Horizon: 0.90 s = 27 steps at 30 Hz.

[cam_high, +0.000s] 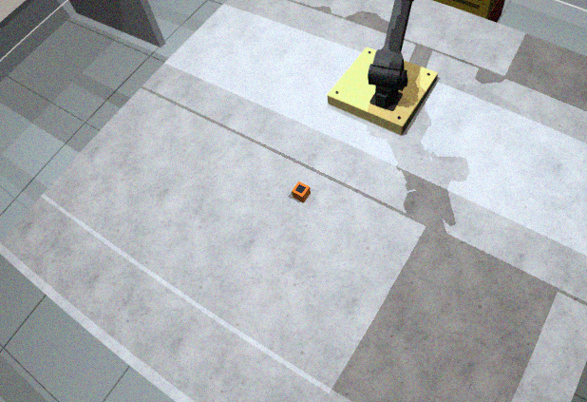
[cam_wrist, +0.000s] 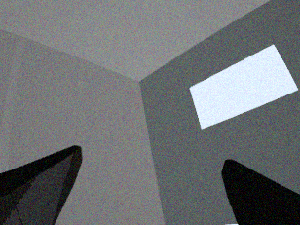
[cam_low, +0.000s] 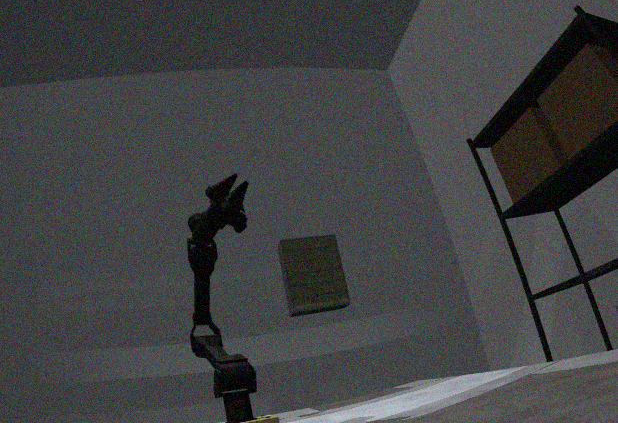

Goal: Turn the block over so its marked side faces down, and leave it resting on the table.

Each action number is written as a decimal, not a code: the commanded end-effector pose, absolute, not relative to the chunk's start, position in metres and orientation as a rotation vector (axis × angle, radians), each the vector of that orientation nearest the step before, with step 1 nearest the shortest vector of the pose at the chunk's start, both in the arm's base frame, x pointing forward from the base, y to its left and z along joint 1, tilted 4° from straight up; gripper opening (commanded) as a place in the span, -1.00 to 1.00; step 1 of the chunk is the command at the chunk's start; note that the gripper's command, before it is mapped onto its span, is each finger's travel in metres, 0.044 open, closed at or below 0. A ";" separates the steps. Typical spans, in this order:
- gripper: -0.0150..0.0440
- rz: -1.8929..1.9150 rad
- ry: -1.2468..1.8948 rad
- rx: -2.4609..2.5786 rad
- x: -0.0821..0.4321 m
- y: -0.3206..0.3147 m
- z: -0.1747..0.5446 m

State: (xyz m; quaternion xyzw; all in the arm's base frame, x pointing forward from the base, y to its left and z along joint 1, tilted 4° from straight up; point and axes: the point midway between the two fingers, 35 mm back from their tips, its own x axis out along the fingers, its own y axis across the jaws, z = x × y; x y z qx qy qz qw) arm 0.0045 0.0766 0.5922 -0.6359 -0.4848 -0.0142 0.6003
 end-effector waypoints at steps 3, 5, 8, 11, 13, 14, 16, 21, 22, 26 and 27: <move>1.00 0.019 -1.046 -1.444 0.029 0.078 0.588; 1.00 0.083 -0.940 -1.400 0.061 0.079 0.581; 1.00 0.164 -0.779 -1.327 0.108 0.079 0.566; 1.00 0.233 -0.611 -1.246 0.153 0.076 0.546; 1.00 0.277 -0.490 -1.184 0.184 0.073 0.529; 1.00 0.296 -0.429 -1.152 0.198 0.071 0.519; 1.00 0.327 -0.307 -1.086 0.226 0.067 0.499; 1.00 0.373 0.000 -0.912 0.286 0.051 0.441; 1.00 0.376 0.066 -0.874 0.297 0.047 0.428; 1.00 0.370 0.324 -0.722 0.334 0.028 0.372; 1.00 0.364 0.388 -0.683 0.341 0.023 0.358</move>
